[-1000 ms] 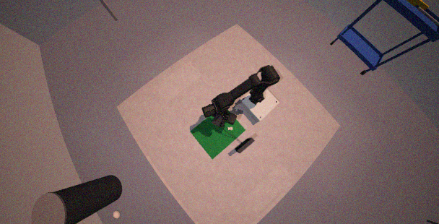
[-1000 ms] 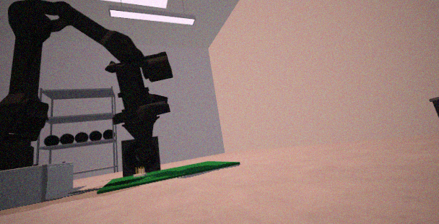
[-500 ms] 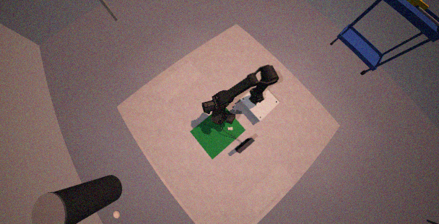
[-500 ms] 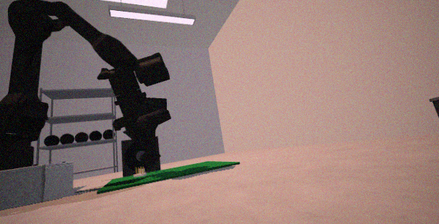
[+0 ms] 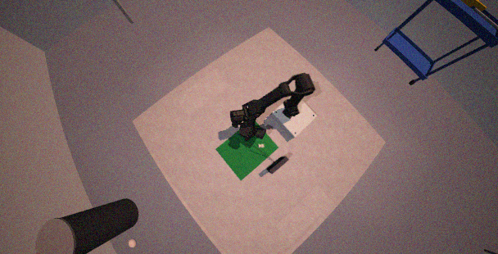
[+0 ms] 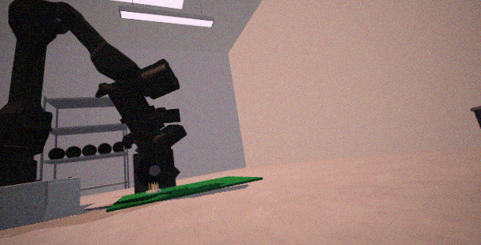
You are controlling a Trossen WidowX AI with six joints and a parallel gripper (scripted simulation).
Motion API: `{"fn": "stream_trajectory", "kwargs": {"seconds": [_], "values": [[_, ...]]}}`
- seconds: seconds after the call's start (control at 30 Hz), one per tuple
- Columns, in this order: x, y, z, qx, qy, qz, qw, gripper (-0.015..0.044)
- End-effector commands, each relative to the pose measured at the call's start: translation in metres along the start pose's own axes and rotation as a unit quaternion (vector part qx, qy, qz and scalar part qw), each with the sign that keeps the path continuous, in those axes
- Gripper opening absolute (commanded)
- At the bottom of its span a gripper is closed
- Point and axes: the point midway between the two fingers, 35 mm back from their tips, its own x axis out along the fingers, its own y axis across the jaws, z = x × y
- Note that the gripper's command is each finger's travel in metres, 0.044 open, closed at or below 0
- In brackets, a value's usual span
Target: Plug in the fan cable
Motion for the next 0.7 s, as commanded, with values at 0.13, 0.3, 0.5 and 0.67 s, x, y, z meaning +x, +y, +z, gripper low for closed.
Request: {"fn": "stream_trajectory", "kwargs": {"seconds": [0.13, 0.3, 0.5, 0.67], "values": [[0.0026, -0.0016, -0.0047, 0.0, -0.044, 0.008, 0.999, 0.0], [0.0027, -0.0029, -0.0062, -0.001, -0.071, 0.01, 0.997, 0.0], [0.0021, -0.0041, -0.0081, -0.003, -0.102, 0.011, 0.995, 0.0], [0.001, -0.0047, -0.0098, -0.005, -0.128, 0.012, 0.992, 0.0]]}}
